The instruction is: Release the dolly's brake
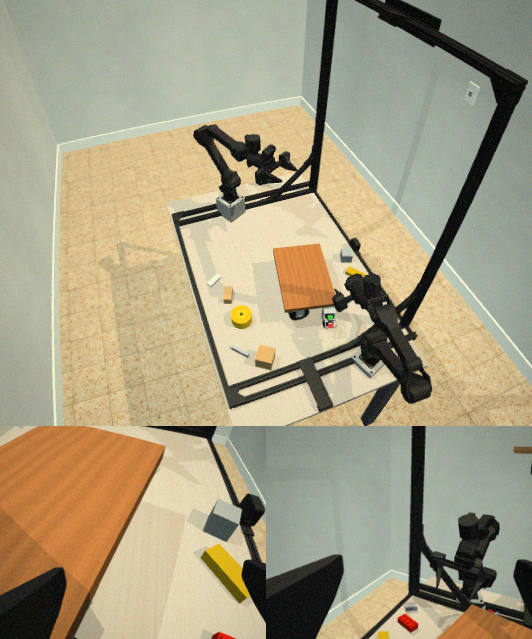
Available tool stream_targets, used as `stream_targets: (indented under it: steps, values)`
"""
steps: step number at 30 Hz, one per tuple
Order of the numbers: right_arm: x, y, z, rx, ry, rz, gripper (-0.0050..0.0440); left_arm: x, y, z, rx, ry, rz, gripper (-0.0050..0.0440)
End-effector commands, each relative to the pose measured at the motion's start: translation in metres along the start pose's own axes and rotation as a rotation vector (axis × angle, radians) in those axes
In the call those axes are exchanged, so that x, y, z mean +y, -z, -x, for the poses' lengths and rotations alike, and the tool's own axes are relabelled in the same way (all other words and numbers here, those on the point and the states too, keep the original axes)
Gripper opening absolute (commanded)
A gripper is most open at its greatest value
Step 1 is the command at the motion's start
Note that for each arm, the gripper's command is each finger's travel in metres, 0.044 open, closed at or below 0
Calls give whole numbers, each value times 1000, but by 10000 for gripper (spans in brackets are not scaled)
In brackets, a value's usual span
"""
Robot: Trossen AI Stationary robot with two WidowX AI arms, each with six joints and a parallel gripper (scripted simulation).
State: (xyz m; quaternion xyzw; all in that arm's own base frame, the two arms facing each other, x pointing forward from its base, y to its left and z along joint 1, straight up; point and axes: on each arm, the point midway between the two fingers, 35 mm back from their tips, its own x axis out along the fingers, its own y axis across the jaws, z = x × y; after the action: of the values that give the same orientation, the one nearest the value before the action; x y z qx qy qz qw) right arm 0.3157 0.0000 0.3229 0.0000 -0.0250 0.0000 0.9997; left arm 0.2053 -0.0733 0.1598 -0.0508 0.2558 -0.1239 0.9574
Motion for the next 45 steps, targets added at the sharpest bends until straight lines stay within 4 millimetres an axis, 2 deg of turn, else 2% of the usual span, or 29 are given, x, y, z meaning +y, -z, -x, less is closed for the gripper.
stream_targets:
  steps: [1,17,19,23,28,32,34,37,38,45]
  values:
    - [0,0,0,0,0,0,440,0,0,0,0,0,0,440]
    - [0,0,0,0,0,0,440,0,0,0,0,0,0,440]
    - [-5,-2,2,1,0,1,440,2,0,0,21,-14,-19,392]
    - [-33,-14,17,8,2,6,440,17,0,-1,149,-83,-121,296]
    - [-61,-29,44,18,4,10,440,35,0,1,330,-141,-238,176]
    - [-74,-40,70,27,6,9,440,49,0,3,482,-158,-318,80]
    - [-74,-40,70,27,6,9,440,49,0,3,482,-158,-318,80]
    - [-78,-48,90,33,7,7,440,60,0,6,597,-153,-368,8]
    - [-78,-50,97,34,8,7,440,63,0,7,636,-148,-383,0]
    - [-63,-63,138,46,7,2,440,85,5,17,912,-42,-471,0]
